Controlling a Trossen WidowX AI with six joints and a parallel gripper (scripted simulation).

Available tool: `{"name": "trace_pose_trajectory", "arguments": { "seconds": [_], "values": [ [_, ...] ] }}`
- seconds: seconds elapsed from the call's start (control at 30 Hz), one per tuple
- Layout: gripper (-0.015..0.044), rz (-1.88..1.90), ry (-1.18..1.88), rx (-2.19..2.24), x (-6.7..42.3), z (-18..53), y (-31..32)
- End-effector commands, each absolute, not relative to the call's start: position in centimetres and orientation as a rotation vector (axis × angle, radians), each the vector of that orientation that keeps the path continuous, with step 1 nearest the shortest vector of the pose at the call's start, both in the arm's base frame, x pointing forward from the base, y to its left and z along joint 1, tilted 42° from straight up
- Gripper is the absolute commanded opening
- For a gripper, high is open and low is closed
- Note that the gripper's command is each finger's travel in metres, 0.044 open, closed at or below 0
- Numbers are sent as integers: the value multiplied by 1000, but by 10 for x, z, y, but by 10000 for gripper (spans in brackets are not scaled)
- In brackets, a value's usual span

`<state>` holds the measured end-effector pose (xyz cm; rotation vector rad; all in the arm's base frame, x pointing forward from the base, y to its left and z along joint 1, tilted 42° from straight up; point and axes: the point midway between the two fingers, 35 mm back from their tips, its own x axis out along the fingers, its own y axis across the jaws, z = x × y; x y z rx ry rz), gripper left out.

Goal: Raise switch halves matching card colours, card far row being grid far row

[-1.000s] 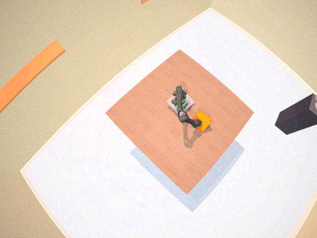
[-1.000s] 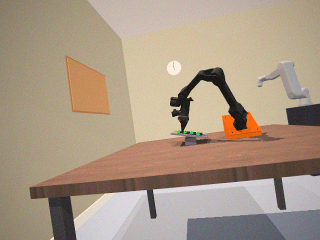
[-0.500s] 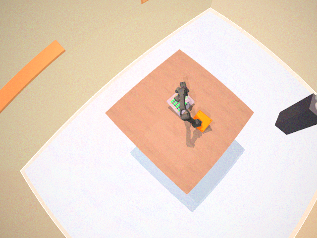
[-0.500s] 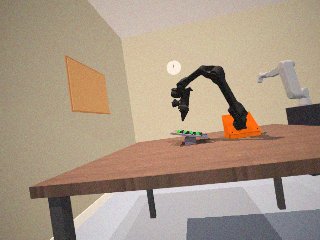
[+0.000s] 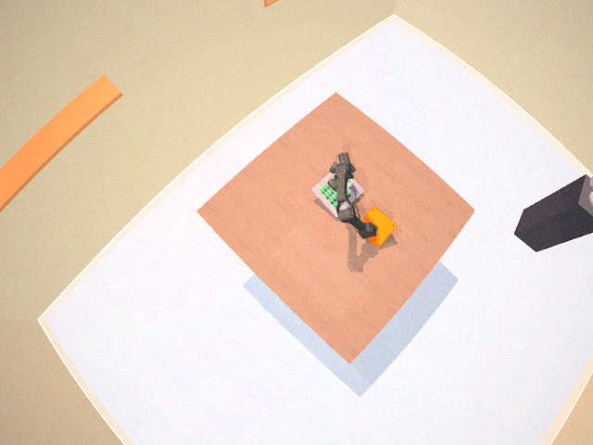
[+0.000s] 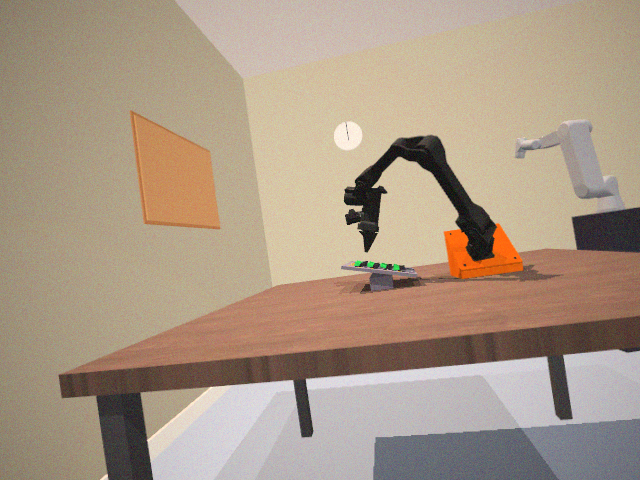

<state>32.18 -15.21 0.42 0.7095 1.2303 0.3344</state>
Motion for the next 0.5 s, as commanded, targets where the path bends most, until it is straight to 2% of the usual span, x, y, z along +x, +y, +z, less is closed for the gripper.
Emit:
{"name": "trace_pose_trajectory", "arguments": {
  "seconds": [0.0, 0.47],
  "values": [
    [0, 331, 1226, 720, 322, 0, -150],
    [0, 331, 1225, 721, 327, -13, -139]
  ]
}}
